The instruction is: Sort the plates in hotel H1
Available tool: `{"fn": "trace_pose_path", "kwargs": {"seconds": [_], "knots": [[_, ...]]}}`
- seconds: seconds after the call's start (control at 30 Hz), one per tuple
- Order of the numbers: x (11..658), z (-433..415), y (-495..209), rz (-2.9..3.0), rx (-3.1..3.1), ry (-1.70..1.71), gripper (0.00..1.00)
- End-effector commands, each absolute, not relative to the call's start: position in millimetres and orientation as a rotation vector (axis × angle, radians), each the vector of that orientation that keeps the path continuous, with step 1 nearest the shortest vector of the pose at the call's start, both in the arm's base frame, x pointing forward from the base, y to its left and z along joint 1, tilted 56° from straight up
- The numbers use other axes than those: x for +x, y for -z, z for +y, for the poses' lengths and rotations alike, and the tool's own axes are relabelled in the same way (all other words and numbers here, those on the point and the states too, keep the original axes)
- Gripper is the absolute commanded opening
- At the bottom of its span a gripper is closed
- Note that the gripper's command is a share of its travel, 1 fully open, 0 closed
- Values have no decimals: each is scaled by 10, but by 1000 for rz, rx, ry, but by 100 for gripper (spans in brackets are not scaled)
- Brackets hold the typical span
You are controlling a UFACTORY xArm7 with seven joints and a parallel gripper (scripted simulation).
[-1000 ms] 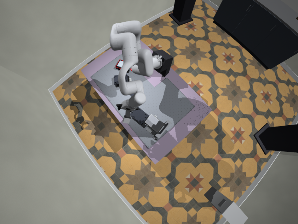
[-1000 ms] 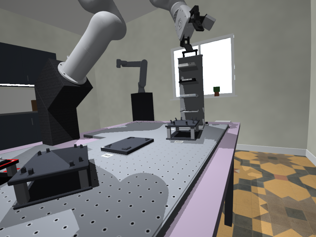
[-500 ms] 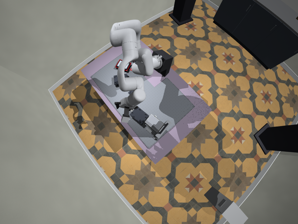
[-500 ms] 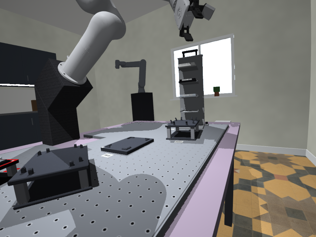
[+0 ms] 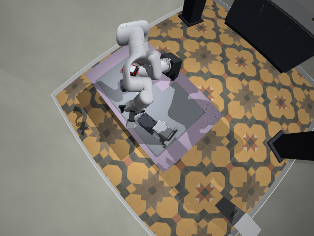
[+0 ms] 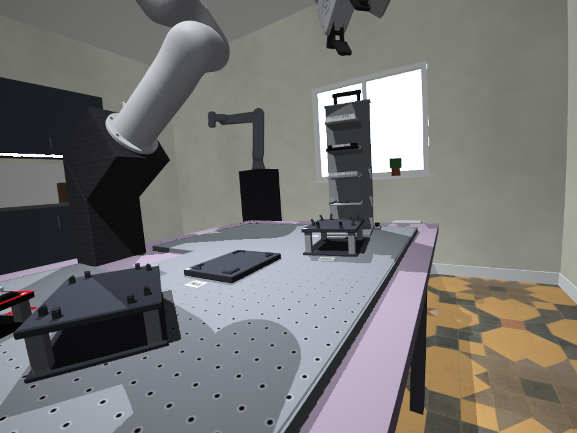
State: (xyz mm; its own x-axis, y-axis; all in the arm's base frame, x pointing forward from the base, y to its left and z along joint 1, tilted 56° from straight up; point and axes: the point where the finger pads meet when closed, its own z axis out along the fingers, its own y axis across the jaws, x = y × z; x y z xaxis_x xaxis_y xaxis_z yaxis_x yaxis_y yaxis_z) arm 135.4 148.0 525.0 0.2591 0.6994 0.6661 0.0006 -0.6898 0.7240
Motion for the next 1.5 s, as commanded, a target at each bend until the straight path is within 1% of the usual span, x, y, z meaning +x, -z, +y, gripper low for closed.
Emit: {"fn": "trace_pose_path", "kwargs": {"seconds": [0.0, 0.23, 0.73, 1.47], "knots": [[1230, 1463, -5340, 633, 1923, -1480, 100], [1039, 1428, -5469, 633, 1923, -1480, 100], [1020, 1425, -5482, 633, 1923, -1480, 100], [1735, 1339, -5069, 1009, 1849, -1239, 100]]}}
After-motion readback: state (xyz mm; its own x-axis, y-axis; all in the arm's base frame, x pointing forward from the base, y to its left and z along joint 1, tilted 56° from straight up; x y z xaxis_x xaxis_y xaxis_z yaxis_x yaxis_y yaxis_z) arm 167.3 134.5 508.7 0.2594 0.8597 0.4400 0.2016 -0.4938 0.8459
